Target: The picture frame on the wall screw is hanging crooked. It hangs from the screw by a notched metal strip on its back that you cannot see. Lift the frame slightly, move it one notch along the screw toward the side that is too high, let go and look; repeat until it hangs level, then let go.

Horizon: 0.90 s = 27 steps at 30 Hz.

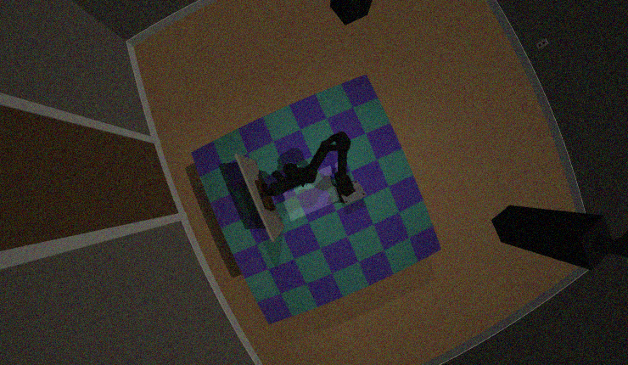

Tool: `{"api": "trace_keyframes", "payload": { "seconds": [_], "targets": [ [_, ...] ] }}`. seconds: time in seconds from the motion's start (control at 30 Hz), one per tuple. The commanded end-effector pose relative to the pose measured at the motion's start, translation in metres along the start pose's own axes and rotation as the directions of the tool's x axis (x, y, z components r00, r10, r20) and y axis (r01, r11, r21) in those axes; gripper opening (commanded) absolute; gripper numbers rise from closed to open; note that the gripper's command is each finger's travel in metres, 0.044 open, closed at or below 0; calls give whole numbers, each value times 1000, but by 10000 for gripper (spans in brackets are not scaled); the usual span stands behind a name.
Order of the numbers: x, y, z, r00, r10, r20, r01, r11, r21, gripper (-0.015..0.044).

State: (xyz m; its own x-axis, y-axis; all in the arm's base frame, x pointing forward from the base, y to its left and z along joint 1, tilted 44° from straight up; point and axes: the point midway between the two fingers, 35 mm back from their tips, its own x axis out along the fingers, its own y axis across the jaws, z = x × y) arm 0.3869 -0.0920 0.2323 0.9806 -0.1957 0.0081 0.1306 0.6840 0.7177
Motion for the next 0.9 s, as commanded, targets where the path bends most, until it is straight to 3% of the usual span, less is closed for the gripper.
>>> {"api": "trace_keyframes", "payload": {
  "seconds": [0.0, 0.1, 0.47, 0.63, 0.87],
  "targets": [
    [0, 0, 0, 1000, -1, 0, 1, 1000, 2, 260],
    [-6, 1, 1, 1000, -1, 0, 1, 1000, 20, 260],
    [-95, -3, 1, 1000, -3, -4, 4, 946, 325, 260],
    [-97, 2, 5, 1000, 0, 4, -2, 948, 319, 260],
    [-143, 22, 18, 1000, -3, -2, 3, 916, 402, 260]
  ]
}}
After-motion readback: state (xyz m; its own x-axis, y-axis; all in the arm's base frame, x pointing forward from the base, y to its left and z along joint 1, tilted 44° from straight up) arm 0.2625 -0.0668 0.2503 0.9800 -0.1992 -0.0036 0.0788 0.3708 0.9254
